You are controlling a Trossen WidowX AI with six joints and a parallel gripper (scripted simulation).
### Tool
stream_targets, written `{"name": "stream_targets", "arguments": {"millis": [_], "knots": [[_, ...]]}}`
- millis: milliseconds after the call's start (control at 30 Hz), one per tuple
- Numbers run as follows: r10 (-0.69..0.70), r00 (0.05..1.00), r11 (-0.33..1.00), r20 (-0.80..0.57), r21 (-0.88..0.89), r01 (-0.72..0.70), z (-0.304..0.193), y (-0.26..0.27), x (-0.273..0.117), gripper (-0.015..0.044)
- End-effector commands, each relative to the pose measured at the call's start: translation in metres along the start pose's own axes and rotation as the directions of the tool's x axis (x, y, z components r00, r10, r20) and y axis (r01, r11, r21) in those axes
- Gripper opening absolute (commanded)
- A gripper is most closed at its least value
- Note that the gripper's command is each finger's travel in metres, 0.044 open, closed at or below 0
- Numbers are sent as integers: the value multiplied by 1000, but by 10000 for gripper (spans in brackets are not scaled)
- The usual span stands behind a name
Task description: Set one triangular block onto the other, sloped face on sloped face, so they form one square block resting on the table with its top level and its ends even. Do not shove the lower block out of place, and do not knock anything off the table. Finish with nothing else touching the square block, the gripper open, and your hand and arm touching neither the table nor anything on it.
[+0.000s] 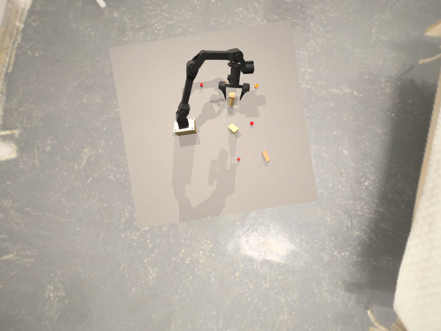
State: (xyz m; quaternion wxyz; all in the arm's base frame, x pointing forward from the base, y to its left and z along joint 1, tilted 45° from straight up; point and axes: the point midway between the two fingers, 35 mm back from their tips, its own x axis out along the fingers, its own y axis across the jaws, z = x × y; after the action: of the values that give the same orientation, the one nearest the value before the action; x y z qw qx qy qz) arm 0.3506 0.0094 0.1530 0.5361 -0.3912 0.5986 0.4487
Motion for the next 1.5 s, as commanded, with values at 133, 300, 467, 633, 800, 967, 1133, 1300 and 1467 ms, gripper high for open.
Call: {"name": "stream_targets", "arguments": {"millis": [133,300,467,633,800,967,1133,1300,1467], "knots": [[-38,978,999,207,-25,44,94,6,-35,440],[-38,973,999,230,-29,46,104,8,-39,440],[-28,974,999,224,-29,35,108,6,-24,440],[-6,977,1000,212,-27,12,116,5,9,440],[15,980,1000,199,-24,-10,122,7,42,440],[25,981,1000,192,-23,-21,124,9,59,440],[25,981,1000,192,-23,-21,124,9,59,440],[22,981,1000,191,-26,-17,124,8,58,414],[22,981,1000,191,-26,-17,124,8,58,282]]}}
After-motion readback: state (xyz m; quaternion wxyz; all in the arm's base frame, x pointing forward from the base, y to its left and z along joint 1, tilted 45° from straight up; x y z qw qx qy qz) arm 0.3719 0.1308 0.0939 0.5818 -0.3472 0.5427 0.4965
